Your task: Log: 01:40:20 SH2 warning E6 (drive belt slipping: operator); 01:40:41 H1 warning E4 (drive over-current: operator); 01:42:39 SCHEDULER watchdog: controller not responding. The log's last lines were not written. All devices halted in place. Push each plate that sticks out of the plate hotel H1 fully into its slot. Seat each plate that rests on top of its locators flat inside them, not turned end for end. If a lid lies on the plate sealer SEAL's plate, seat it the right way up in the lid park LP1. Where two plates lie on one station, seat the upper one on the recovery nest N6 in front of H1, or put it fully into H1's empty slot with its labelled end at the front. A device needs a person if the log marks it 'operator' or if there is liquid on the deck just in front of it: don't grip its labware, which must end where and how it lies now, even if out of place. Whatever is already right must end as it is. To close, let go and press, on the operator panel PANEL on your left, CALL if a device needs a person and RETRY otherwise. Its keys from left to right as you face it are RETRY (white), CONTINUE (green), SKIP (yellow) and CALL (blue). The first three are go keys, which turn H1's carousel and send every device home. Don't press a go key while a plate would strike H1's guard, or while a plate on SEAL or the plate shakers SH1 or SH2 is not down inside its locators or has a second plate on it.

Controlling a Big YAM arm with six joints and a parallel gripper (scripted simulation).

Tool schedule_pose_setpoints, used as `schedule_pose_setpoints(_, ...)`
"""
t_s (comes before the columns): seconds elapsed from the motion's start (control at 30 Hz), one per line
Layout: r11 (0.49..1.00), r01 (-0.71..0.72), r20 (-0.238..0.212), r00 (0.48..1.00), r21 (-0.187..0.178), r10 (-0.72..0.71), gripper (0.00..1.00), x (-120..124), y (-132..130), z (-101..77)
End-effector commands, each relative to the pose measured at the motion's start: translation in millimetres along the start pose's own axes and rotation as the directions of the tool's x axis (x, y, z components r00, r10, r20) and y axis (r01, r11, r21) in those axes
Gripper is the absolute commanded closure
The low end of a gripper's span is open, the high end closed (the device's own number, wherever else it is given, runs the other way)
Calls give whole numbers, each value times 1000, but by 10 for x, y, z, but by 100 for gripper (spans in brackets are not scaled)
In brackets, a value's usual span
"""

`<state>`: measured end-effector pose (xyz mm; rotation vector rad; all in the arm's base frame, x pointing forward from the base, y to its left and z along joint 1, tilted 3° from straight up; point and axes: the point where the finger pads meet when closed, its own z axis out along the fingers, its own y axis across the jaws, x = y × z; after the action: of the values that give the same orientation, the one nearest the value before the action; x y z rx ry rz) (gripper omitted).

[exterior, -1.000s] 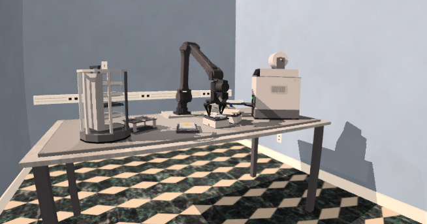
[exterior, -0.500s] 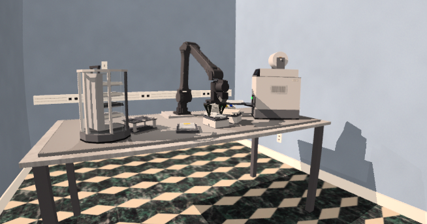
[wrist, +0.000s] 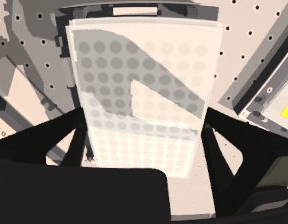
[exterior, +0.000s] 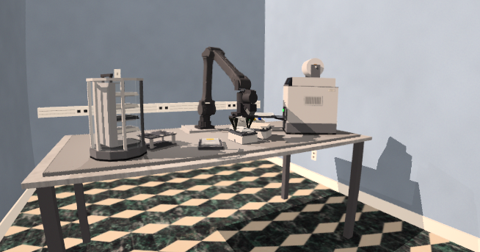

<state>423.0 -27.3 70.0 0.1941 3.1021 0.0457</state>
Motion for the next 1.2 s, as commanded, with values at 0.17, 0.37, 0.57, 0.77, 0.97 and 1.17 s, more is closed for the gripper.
schedule_pose_setpoints(0.17, 1000, 8, 52, 999, -3, -8, 16, -171, 65, -247)
schedule_pose_setpoints(0.37, 1000, 9, 57, 998, -3, -9, 16, -211, 58, -274)
schedule_pose_setpoints(0.57, 1000, 9, 60, 998, -3, -9, 16, -214, 44, -302)
schedule_pose_setpoints(0.77, 1000, 9, 61, 998, -3, -9, 16, -215, 32, -320)
schedule_pose_setpoints(0.97, 1000, 9, 62, 998, -3, -9, 16, -216, 19, -337)
schedule_pose_setpoints(1.17, 1000, 9, 59, 998, -2, -9, 16, -217, 2, -342)
